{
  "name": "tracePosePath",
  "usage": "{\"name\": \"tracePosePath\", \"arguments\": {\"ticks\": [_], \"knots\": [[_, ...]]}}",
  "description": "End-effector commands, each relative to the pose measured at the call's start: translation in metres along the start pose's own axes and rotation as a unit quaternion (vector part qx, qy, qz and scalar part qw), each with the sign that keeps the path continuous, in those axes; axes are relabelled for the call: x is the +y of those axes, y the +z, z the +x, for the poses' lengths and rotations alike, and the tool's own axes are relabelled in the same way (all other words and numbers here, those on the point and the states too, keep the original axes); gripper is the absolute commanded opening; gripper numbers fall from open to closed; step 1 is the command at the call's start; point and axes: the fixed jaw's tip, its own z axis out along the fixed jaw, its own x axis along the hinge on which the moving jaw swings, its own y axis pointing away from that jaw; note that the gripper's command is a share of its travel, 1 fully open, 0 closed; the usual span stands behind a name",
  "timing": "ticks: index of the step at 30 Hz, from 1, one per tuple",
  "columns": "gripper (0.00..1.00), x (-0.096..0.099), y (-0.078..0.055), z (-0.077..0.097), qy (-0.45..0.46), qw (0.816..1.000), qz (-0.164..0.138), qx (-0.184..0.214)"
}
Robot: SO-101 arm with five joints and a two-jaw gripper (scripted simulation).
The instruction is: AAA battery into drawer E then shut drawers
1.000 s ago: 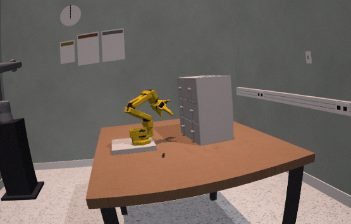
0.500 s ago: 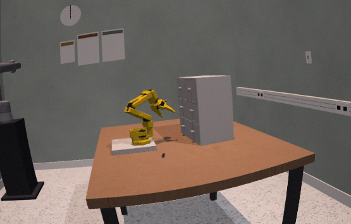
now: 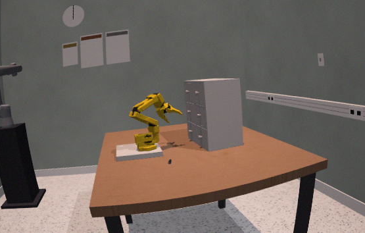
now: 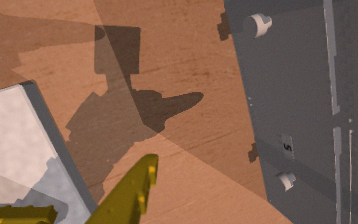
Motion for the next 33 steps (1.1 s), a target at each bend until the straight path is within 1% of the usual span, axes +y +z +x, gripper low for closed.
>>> {"name": "tracePosePath", "arguments": {"ticks": [1, 2, 9, 17, 19, 26, 33], "knots": [[0.5, 0.0011, -0.0017, -0.0008, -0.042, 0.999, -0.003, -0.001], [0.5, 0.0011, -0.0017, -0.0008, -0.042, 0.999, -0.003, -0.001], [0.5, 0.0015, -0.0017, 0.0, -0.13, 0.992, -0.004, -0.003], [0.5, 0.0017, -0.0017, 0.0009, -0.229, 0.974, -0.005, -0.004], [0.5, 0.0017, -0.0017, 0.0009, -0.229, 0.974, -0.005, -0.004], [0.5, 0.0016, -0.0017, 0.0015, -0.313, 0.95, -0.006, -0.006], [0.5, 0.0014, -0.0017, 0.002, -0.395, 0.918, -0.006, -0.008]]}}
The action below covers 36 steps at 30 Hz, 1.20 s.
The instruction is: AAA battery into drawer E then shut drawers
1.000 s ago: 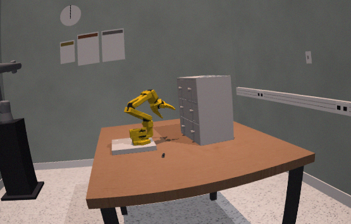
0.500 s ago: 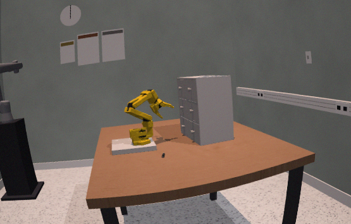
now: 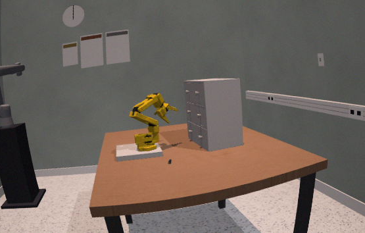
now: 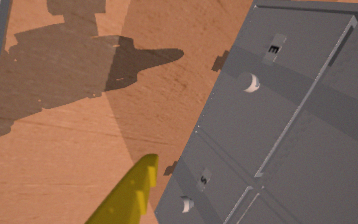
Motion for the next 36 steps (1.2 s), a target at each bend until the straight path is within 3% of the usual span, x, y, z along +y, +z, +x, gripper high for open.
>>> {"name": "tracePosePath", "arguments": {"ticks": [1, 20, 36], "knots": [[0.5, 0.0, -0.0016, -0.001, -0.054, 0.999, -0.002, -0.003], [0.5, -0.0006, -0.0016, -0.0001, -0.241, 0.971, -0.001, -0.007], [0.5, -0.0021, -0.0016, 0.0003, -0.418, 0.908, 0.001, -0.01]]}}
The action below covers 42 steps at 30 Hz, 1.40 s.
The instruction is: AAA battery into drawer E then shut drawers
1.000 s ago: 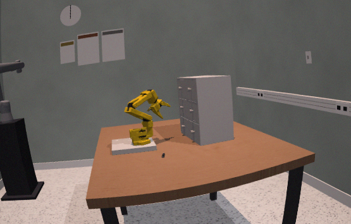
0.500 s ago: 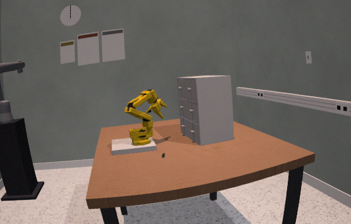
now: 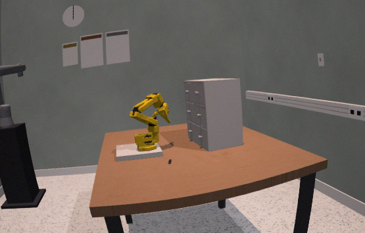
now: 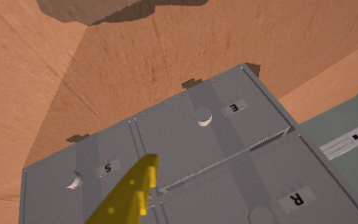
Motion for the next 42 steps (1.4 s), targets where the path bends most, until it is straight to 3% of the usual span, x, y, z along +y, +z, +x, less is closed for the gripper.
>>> {"name": "tracePosePath", "arguments": {"ticks": [1, 18, 33, 35, 40, 42], "knots": [[0.5, -0.0012, -0.0016, -0.0007, -0.03, 1.0, 0.001, -0.003], [0.5, -0.003, -0.0015, 0.0006, -0.217, 0.976, 0.004, -0.005], [0.5, -0.0058, -0.0015, 0.0013, -0.396, 0.918, 0.007, -0.006], [0.5, -0.0058, -0.0015, 0.0013, -0.396, 0.918, 0.007, -0.006], [0.5, -0.0069, -0.0015, 0.0014, -0.452, 0.892, 0.009, -0.006], [0.5, -0.0069, -0.0015, 0.0014, -0.452, 0.892, 0.009, -0.006]]}}
